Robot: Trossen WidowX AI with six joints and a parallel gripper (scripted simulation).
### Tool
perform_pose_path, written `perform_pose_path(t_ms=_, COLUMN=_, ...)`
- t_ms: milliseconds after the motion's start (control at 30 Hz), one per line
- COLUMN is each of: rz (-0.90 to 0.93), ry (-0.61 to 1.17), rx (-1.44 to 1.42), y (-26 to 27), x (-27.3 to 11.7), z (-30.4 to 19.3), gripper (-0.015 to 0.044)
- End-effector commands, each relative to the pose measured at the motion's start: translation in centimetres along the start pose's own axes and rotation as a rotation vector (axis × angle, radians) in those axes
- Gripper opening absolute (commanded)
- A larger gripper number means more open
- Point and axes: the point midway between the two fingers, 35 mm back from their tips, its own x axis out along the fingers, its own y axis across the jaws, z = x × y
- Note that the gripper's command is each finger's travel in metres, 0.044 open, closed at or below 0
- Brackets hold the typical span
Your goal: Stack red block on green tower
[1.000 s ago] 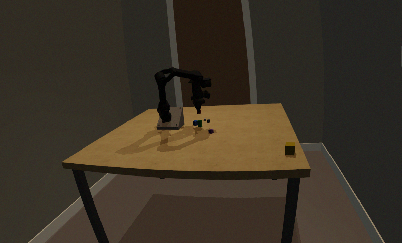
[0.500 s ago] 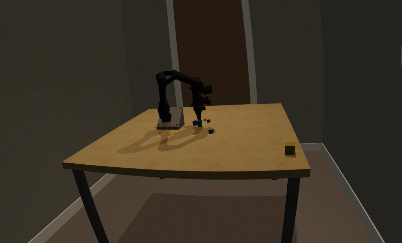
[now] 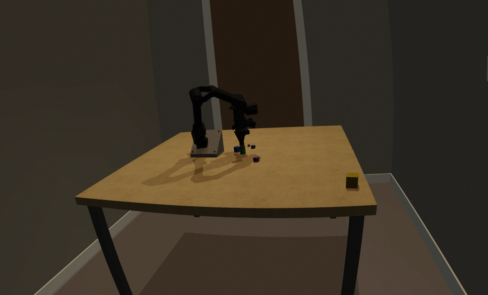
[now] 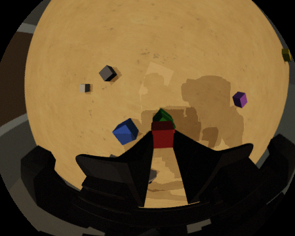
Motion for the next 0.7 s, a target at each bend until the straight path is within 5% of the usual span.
perform_pose_path(t_ms=0, rz=-0.004, ry=-0.001, rx=-0.003, y=-0.05, x=0.07, z=0.03, gripper=0.0)
perform_pose_path(t_ms=367, rz=-0.004, ry=-0.002, rx=-0.003, y=-0.06, x=-0.14, z=0.05, gripper=0.0)
perform_pose_path(t_ms=667, rz=0.0, ry=0.0, rx=0.0, y=0.01, x=0.04, z=0.01, gripper=0.0236)
